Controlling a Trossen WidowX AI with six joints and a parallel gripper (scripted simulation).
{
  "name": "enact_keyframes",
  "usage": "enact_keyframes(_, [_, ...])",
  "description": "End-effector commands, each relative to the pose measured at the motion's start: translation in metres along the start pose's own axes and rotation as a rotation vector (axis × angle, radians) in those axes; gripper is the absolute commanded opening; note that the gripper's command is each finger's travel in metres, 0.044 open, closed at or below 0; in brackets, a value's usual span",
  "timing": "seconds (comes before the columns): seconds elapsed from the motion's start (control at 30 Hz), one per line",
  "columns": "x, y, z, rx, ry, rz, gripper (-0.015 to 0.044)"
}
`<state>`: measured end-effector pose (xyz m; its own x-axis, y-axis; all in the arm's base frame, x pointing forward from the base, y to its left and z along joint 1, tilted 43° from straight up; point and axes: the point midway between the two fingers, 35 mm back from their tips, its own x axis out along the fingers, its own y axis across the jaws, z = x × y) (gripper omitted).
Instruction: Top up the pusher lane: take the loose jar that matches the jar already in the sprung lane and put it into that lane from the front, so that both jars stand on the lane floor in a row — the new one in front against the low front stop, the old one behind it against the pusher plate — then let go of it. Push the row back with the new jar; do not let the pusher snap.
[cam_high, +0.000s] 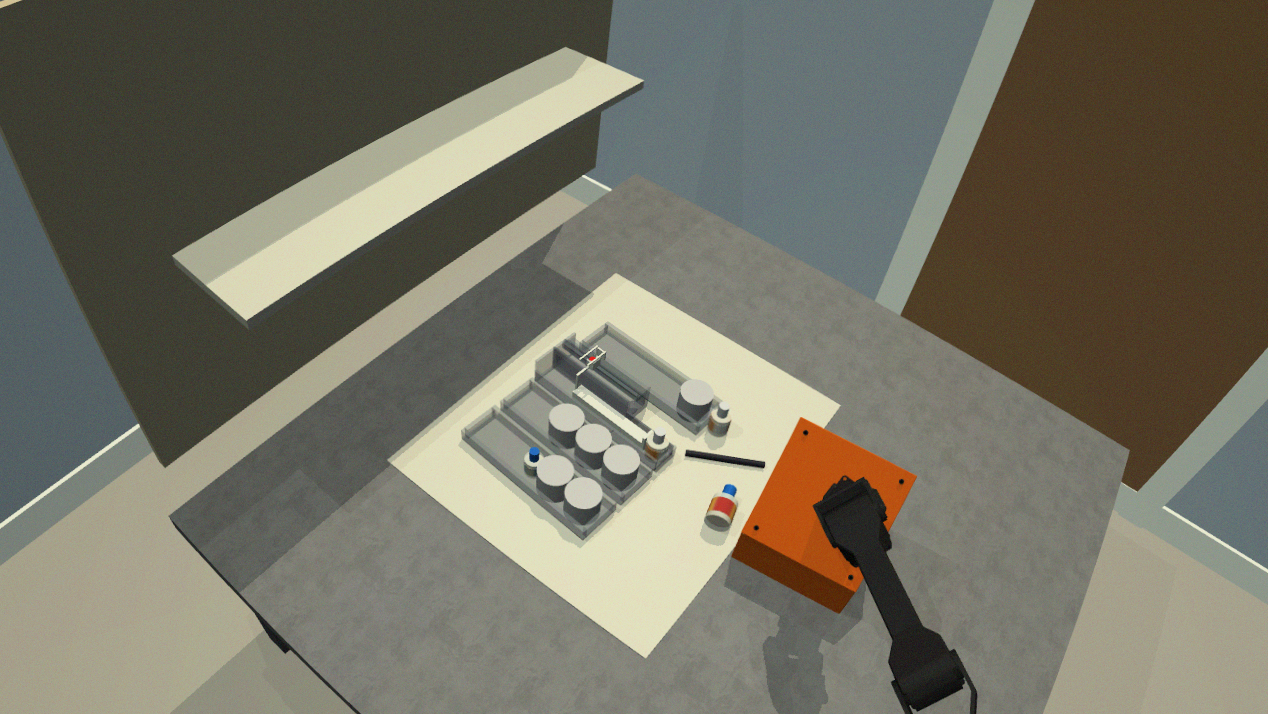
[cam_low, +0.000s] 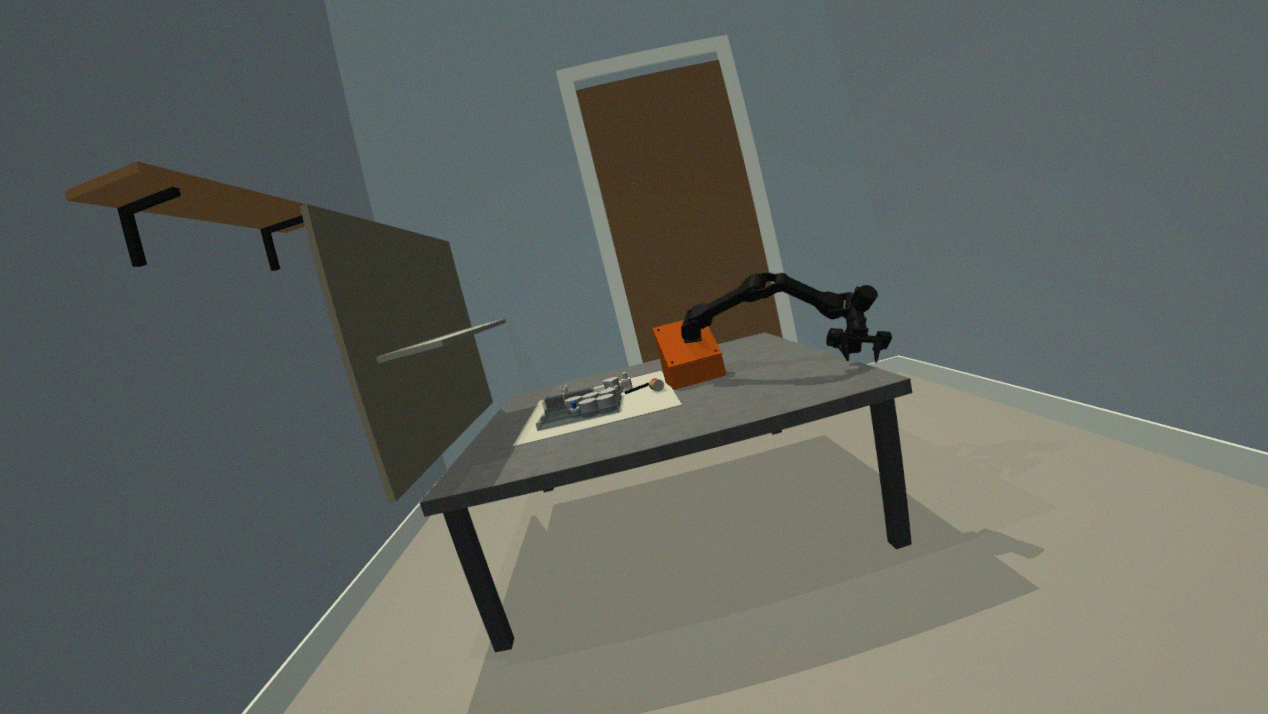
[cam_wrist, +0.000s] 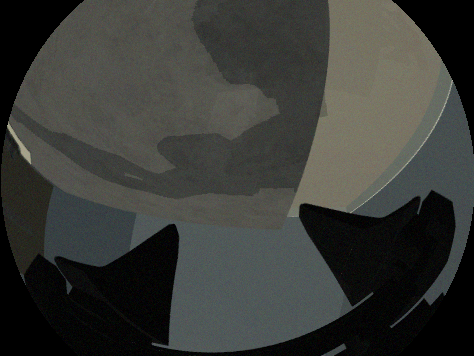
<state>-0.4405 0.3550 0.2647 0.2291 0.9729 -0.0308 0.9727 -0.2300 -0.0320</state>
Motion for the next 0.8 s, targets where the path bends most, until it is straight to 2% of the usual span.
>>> enact_keyframes(0.0, [0.001, 0.001, 0.0, 0.0, 0.0, 0.002, 0.0426])
enact_keyframes(0.13, [0.02, 0.021, -0.011, -0.002, -0.001, 0.047, 0.044])
enact_keyframes(0.53, [0.118, 0.106, -0.057, 0.263, -0.021, 0.138, 0.044])
enact_keyframes(0.77, [0.184, 0.192, -0.086, 0.504, 0.038, 0.275, 0.044])
